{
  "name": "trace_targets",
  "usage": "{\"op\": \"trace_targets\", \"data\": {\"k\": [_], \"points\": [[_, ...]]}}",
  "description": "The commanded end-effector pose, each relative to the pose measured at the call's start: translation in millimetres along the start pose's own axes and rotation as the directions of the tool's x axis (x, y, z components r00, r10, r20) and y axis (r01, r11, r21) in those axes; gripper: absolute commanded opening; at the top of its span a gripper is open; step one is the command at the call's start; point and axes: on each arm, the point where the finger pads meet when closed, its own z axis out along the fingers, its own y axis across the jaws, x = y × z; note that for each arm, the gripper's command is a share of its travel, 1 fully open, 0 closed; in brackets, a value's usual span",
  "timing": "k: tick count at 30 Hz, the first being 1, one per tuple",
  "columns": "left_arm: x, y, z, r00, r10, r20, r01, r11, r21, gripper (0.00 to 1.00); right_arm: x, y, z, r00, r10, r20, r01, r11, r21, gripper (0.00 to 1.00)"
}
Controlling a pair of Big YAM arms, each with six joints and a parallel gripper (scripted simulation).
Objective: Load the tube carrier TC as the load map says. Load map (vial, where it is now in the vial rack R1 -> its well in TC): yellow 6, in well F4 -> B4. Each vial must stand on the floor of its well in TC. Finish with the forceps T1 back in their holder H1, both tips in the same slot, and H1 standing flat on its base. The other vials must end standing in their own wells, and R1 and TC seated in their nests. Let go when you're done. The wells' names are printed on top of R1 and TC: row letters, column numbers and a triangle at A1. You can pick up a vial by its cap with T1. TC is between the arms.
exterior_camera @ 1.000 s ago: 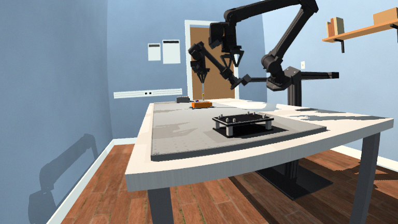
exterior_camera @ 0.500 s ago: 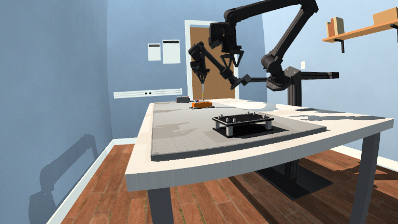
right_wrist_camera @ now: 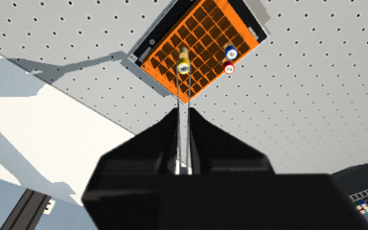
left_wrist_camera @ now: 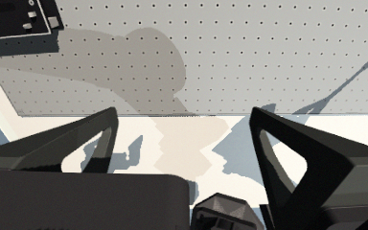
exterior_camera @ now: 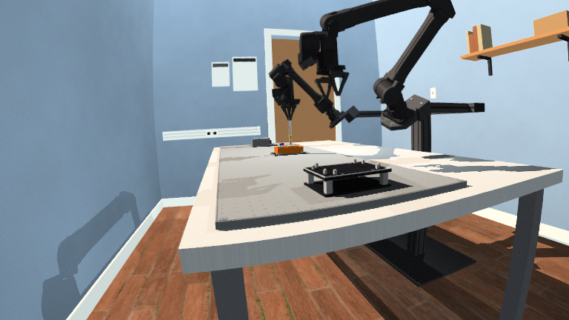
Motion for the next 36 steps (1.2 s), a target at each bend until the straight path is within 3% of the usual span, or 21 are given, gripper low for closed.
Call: {"op": "trace_targets", "data": {"k": [1, 36], "points": [[-10, 1, -9, 0.999, -0.021, 0.024, 0.021, 1.0, 0.004, 1.0, -4, -8, 4, 1.0, 0.012, 0.006, -0.012, 1.0, -0.001, 0.09], [-10, 1, -9, 0.999, -0.021, 0.024, 0.021, 1.0, 0.004, 1.0, -7, -5, 7, 1.0, 0.014, 0.018, -0.014, 1.0, -0.004, 0.09]]}}
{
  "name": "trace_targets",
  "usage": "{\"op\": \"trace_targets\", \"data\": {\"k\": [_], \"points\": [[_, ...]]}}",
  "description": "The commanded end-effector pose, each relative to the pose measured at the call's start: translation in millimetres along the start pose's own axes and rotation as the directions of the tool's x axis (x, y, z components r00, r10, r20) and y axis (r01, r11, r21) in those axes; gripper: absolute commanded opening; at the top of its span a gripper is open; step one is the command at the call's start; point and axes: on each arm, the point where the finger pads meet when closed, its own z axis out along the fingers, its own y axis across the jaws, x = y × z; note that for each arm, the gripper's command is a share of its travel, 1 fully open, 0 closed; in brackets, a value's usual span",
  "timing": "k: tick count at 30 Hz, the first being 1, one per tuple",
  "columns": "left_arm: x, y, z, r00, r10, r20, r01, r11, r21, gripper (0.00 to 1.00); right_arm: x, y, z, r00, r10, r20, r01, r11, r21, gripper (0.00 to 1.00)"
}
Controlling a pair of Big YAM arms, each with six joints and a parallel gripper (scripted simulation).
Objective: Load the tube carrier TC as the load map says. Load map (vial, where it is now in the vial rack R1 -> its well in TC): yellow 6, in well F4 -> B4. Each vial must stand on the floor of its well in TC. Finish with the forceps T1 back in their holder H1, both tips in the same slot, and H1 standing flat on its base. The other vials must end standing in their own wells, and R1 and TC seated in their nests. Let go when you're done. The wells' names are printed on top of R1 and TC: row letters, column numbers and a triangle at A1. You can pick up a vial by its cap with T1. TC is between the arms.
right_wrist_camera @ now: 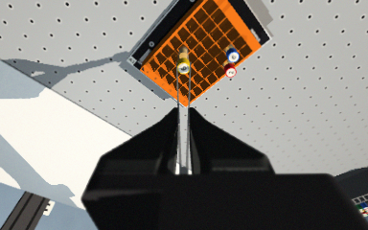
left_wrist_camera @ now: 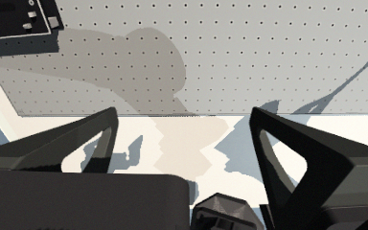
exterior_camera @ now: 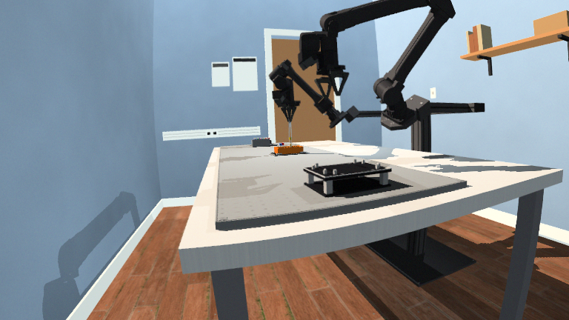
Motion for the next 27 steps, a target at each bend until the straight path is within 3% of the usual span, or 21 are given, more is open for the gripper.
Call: {"op": "trace_targets", "data": {"k": [1, 24, 27], "points": [[-10, 1, -9, 0.999, -0.021, 0.024, 0.021, 1.0, 0.004, 1.0, -6, -6, 0, 1.0, 0.012, 0.014, -0.012, 1.0, -0.003, 0.09], [-10, 1, -9, 0.999, -0.021, 0.024, 0.021, 1.0, 0.004, 1.0, -4, -6, 14, 1.0, 0.008, 0.003, -0.008, 1.0, -0.001, 0.09], [-10, 1, -9, 0.999, -0.021, 0.024, 0.021, 1.0, 0.004, 1.0, -8, -4, 4, 1.0, 0.011, 0.024, -0.011, 1.0, -0.005, 0.09]]}}
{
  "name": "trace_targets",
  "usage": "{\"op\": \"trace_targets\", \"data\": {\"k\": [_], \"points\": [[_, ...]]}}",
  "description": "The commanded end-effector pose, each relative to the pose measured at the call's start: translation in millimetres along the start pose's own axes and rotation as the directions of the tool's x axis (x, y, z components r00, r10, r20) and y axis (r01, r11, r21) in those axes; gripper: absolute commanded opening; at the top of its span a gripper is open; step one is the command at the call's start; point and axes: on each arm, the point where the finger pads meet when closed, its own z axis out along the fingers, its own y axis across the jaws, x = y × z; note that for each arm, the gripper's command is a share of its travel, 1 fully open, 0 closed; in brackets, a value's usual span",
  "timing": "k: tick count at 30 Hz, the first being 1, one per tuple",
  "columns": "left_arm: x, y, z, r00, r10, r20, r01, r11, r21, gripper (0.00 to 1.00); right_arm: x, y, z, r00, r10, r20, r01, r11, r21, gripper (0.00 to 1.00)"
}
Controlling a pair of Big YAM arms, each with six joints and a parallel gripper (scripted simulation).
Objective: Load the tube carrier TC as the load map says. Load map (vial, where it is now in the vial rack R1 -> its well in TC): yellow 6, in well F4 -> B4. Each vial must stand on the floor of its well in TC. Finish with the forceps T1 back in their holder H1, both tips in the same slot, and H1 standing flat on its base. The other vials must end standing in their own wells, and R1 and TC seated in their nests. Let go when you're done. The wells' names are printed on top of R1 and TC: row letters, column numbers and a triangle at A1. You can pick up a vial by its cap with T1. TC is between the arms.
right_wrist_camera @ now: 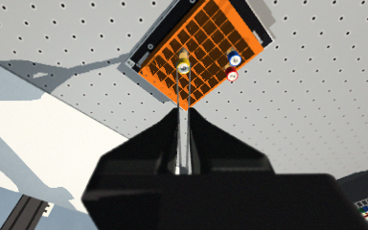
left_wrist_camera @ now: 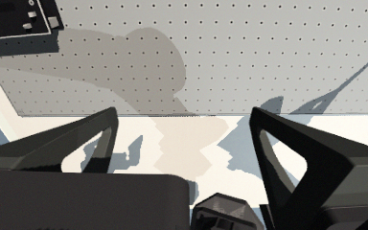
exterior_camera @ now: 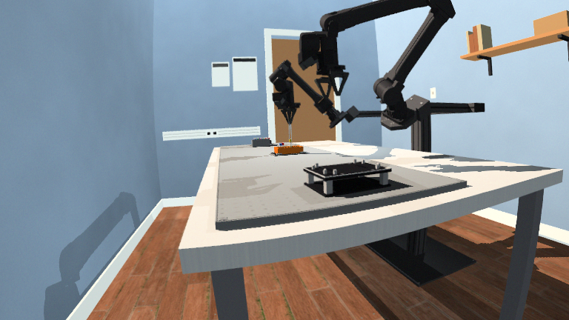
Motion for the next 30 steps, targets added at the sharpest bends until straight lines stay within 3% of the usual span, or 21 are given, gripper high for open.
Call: {"op": "trace_targets", "data": {"k": [1, 30], "points": [[-10.1, 1.5, -8.7, 0.999, -0.021, 0.024, 0.021, 1.0, 0.004, 1.0, -7.7, -4.4, -5.5, 1.0, 0.013, 0.025, -0.013, 1.0, -0.006, 0.09], [-10.1, 1.5, -8.7, 0.999, -0.021, 0.024, 0.021, 1.0, 0.004, 1.0, -7.6, -8.8, 2.0, 1.0, 0.02, 0.016, -0.02, 1.0, -0.005, 0.09]]}}
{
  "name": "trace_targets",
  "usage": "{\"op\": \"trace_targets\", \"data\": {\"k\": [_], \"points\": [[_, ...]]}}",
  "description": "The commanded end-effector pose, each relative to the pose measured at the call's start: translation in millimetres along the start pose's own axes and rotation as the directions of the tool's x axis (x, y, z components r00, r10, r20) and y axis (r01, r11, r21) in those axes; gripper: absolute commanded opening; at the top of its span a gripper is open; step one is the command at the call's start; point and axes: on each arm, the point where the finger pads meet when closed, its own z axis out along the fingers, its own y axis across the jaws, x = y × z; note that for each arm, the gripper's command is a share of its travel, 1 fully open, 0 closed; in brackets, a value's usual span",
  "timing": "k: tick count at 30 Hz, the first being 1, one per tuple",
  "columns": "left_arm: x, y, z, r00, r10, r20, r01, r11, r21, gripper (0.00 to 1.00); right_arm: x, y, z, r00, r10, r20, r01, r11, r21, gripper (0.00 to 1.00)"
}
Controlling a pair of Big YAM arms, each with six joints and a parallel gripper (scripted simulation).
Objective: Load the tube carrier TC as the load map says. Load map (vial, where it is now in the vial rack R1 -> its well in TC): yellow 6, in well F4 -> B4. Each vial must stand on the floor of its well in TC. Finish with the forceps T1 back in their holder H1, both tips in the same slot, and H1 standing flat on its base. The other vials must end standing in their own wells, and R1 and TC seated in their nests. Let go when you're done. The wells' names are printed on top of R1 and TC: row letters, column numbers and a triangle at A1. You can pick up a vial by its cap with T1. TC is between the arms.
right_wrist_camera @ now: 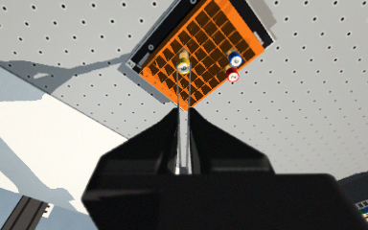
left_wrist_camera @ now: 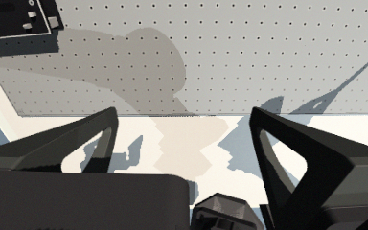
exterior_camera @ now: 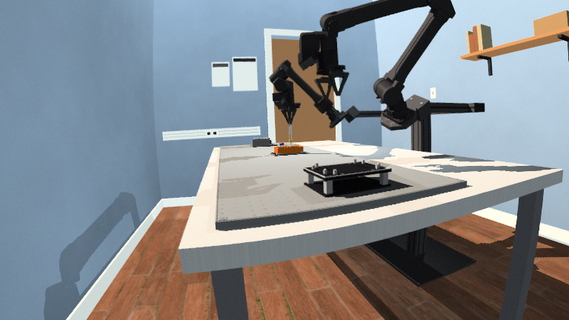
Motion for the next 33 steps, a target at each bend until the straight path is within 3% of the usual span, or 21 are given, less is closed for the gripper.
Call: {"op": "trace_targets", "data": {"k": [1, 33], "points": [[-10.1, 1.5, -8.7, 0.999, -0.021, 0.024, 0.021, 1.0, 0.004, 1.0, -6.5, -9.1, 2.0, 1.0, 0.018, 0.011, -0.018, 1.0, -0.004, 0.09], [-10.1, 1.5, -8.7, 0.999, -0.021, 0.024, 0.021, 1.0, 0.004, 1.0, -5.3, -7.8, 8.0, 1.0, 0.015, 0.009, -0.015, 1.0, -0.003, 0.09]]}}
